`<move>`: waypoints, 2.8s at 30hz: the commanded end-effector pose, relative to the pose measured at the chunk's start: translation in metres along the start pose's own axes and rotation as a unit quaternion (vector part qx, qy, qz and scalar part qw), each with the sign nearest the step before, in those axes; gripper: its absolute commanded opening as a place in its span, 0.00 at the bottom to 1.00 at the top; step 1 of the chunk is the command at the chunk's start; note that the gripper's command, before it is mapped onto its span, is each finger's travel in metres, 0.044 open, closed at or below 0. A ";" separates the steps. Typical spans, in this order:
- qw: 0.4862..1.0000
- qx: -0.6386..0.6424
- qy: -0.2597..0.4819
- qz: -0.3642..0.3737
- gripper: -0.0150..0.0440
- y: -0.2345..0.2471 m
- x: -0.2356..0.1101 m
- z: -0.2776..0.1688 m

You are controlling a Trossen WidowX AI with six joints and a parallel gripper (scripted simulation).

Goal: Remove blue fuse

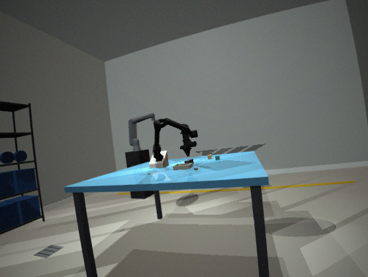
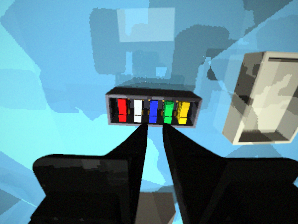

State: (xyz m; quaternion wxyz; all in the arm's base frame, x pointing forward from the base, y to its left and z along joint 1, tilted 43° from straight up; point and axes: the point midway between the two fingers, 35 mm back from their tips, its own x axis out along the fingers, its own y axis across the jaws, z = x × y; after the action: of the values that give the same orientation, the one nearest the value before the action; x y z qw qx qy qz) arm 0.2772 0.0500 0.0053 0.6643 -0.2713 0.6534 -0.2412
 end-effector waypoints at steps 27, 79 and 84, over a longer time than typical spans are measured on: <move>1.000 0.003 -0.002 -0.003 0.38 -0.001 0.028 0.000; 1.000 0.004 -0.001 -0.002 0.25 0.000 0.035 0.000; 1.000 0.004 -0.001 -0.002 0.25 0.000 0.032 0.000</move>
State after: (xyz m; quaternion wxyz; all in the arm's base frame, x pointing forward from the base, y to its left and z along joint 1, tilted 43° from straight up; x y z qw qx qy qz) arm 0.2785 0.0258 -0.0199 0.6645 -0.2715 0.6516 -0.2452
